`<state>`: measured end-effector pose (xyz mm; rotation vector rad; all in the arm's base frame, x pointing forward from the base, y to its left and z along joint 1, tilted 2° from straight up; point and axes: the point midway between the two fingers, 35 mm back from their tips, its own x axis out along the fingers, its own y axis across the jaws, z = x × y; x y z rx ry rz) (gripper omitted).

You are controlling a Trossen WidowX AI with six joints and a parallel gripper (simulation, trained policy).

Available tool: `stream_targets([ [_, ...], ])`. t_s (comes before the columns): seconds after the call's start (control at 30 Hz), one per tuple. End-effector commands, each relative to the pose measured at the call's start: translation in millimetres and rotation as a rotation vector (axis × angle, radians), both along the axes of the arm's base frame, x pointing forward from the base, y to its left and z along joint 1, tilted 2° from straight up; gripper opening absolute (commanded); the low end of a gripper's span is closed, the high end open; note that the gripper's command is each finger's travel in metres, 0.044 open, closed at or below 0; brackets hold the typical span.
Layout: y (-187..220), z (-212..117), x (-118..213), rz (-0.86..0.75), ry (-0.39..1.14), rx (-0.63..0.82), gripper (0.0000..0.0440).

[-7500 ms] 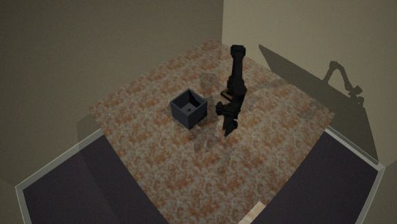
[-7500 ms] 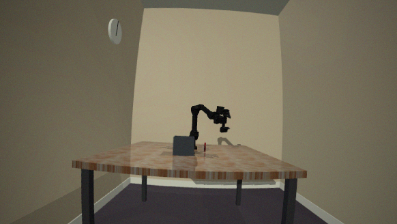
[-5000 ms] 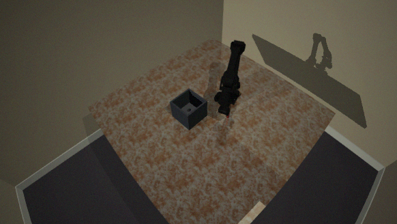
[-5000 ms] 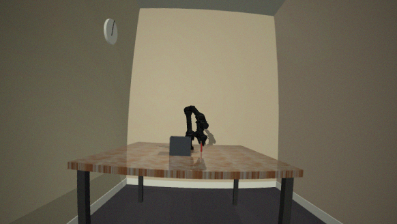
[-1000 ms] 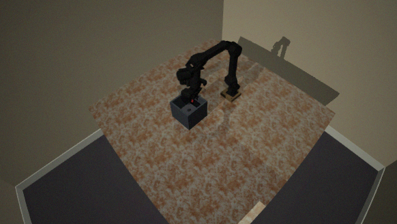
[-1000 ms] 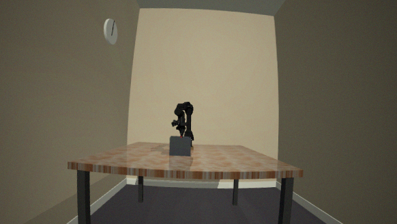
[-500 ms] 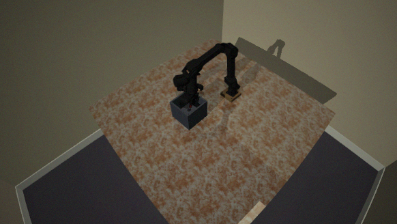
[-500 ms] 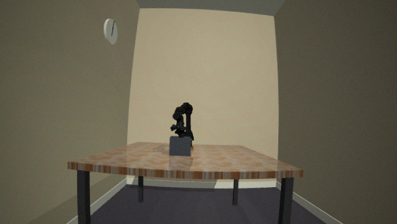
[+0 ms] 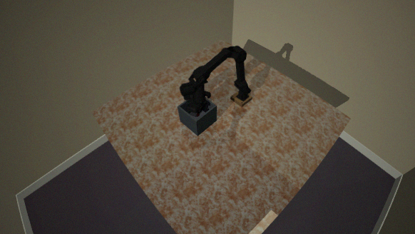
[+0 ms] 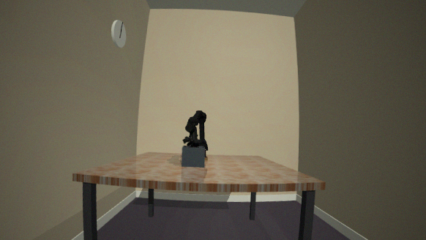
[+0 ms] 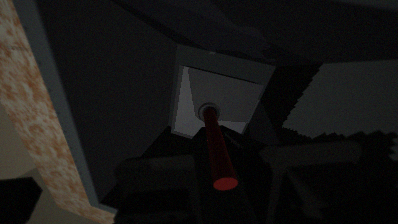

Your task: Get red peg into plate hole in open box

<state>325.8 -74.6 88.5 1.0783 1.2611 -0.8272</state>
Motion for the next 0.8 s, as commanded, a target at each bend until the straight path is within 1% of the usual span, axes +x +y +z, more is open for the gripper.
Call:
stream_targets([
  [0.0,0.5,-17.7,-2.6,0.034,0.040,0.005,0.0100],
  [0.07,0.3,-21.1,-4.0,0.039,0.052,0.005,0.0144],
  [0.1,0.2,-21.9,-4.3,0.040,0.059,0.007,0.0159],
  [0.23,-3.7,-18.9,-6.7,0.033,0.076,0.029,0.0169],
  [0.4,-9.7,-12.0,-4.2,0.023,0.067,0.061,0.0162],
  [0.77,-18.1,8.7,8.7,0.026,0.009,0.103,0.0165],
])
